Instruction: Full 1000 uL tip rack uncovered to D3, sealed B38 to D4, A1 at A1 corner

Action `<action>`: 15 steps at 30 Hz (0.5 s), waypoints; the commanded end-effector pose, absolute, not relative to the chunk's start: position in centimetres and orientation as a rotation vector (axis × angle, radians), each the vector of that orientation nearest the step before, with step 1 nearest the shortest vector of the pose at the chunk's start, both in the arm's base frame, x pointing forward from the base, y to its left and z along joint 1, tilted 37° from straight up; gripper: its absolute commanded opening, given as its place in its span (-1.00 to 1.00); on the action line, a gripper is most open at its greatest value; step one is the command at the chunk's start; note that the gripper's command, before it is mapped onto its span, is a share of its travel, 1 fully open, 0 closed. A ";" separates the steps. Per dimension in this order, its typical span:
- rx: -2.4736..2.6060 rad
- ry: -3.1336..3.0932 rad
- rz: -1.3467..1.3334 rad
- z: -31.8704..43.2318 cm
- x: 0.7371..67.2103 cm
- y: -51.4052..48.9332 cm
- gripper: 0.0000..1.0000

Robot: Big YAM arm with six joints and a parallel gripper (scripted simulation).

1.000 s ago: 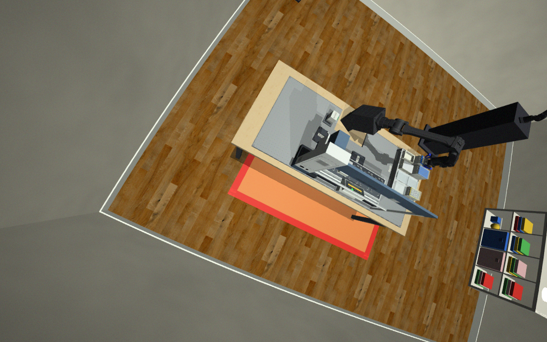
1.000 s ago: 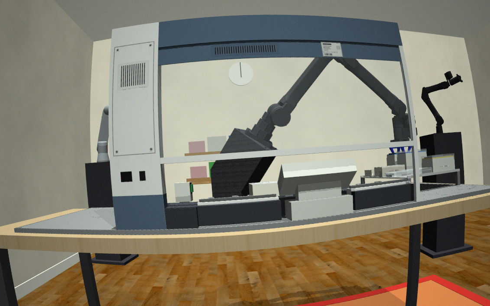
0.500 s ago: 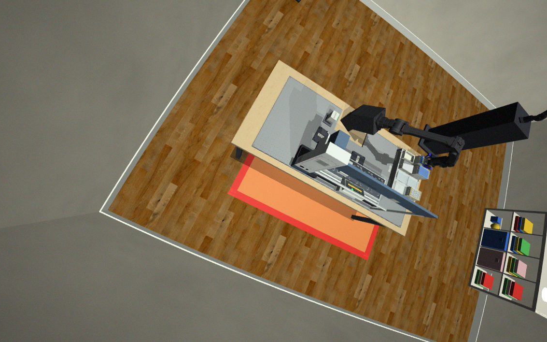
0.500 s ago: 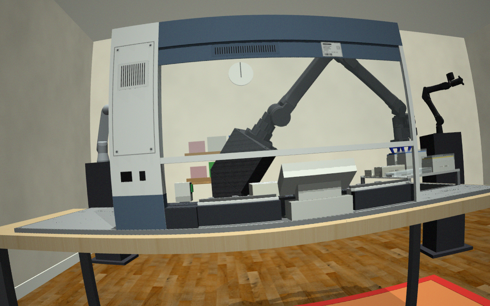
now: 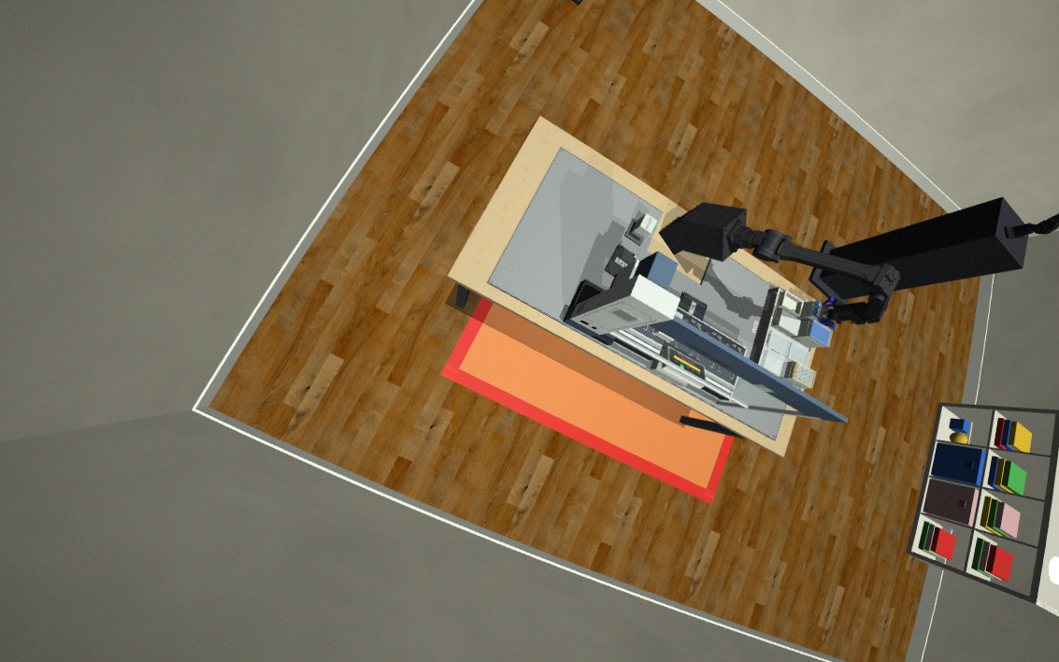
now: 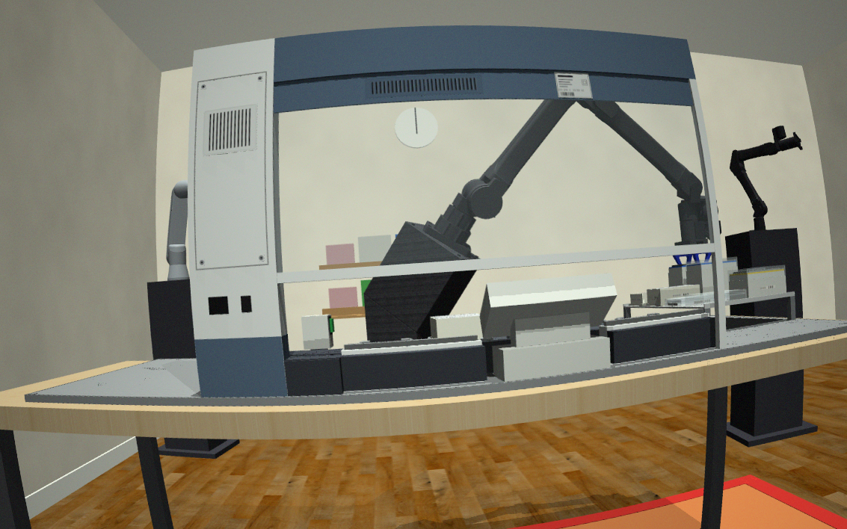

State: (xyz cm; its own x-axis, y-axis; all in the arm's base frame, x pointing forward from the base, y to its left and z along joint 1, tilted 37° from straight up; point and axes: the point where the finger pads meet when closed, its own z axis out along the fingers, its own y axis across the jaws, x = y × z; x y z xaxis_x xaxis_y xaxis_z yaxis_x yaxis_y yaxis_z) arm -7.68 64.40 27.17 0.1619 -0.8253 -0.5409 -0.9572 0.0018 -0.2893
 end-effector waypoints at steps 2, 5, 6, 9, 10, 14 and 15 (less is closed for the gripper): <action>-1.852 1.687 0.280 27.0 -7.2 64.8 1.00; -1.852 1.687 0.280 27.0 -7.2 64.8 -1.00; -1.851 1.688 0.280 27.0 -7.2 64.8 -1.00; -1.850 1.688 0.279 27.0 -7.2 64.8 -1.00; -1.850 1.688 0.279 27.0 -7.2 64.8 -1.00; -1.850 1.688 0.280 27.0 -7.2 64.8 -1.00; -1.850 1.688 0.280 27.0 -7.2 64.8 -1.00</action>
